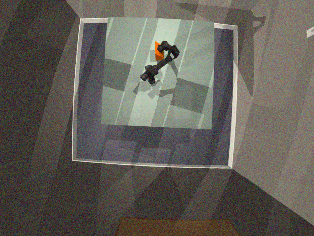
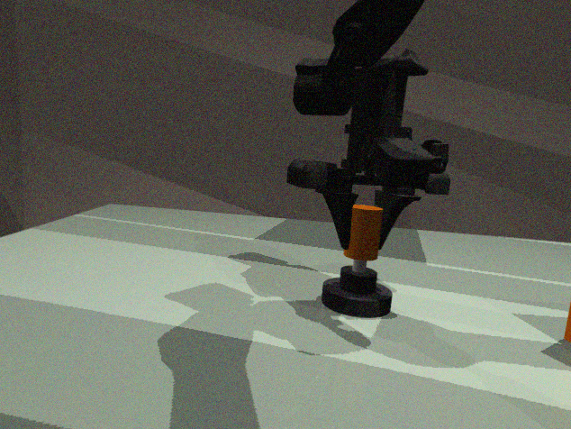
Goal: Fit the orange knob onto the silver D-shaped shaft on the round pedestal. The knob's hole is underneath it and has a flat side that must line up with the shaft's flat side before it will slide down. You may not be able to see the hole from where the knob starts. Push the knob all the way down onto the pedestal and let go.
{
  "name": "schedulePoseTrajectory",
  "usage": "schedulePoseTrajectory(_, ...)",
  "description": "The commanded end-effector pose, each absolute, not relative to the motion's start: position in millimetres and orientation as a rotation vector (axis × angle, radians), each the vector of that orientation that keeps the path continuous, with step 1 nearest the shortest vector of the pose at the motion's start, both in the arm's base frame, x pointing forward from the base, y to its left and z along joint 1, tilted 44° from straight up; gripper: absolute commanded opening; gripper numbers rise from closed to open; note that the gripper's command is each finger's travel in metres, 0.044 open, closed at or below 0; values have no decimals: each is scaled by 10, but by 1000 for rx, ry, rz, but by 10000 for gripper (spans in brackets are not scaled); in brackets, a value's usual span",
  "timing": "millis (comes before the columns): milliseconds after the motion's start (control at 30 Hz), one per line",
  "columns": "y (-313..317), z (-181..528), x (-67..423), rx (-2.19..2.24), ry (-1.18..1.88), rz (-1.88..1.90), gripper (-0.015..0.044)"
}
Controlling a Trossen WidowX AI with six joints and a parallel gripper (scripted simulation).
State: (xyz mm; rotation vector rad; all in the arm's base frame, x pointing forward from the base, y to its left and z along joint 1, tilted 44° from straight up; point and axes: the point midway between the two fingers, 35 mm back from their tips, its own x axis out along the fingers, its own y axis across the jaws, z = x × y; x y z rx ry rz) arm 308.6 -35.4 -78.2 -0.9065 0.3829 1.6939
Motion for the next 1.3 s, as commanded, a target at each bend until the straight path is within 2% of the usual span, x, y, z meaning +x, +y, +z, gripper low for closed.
schedulePoseTrajectory(0,-345,-790,3086,-911,379,1693,0)
schedulePoseTrajectory(567,-384,-757,3105,-911,379,1693,0)
schedulePoseTrajectory(833,-393,-766,3119,-1063,204,1756,0)
schedulePoseTrajectory(1267,-364,-780,3090,-1063,204,1756,0)
